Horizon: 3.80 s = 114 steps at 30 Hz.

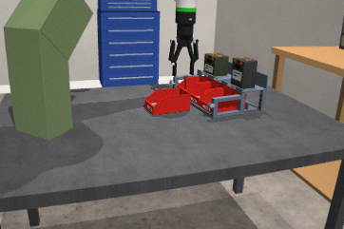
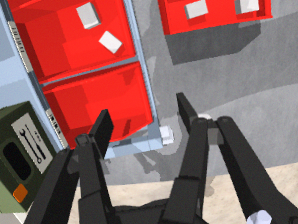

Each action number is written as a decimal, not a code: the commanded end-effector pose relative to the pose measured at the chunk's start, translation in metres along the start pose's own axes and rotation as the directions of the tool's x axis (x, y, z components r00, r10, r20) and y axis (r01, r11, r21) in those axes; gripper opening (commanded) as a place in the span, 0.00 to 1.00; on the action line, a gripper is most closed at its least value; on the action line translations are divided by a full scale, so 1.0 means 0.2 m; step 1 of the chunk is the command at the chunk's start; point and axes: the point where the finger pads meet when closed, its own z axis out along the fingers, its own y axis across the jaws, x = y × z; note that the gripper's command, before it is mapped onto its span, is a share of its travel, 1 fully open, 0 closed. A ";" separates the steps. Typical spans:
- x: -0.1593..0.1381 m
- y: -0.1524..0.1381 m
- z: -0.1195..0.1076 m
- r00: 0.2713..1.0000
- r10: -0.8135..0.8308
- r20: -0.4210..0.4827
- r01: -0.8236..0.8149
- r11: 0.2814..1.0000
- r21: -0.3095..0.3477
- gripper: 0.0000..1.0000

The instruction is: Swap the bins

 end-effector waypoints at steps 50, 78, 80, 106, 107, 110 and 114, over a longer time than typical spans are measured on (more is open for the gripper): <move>-0.01 -0.01 0.26 1.000 0.000 0.000 0.000 1.000 0.001 0.62; -0.01 -0.01 0.26 1.000 0.000 0.000 0.000 1.000 0.001 0.62; -0.01 -0.01 0.26 1.000 0.000 0.000 0.000 1.000 0.001 0.62; -0.01 -0.01 0.29 1.000 0.000 0.000 0.000 1.000 0.001 0.62; -0.01 -0.01 0.30 1.000 0.000 0.000 0.000 1.000 0.001 0.62; -0.01 -0.01 0.30 1.000 0.000 0.000 0.000 1.000 0.001 0.62; -0.01 -0.01 0.31 1.000 0.000 0.000 0.000 1.000 0.001 0.62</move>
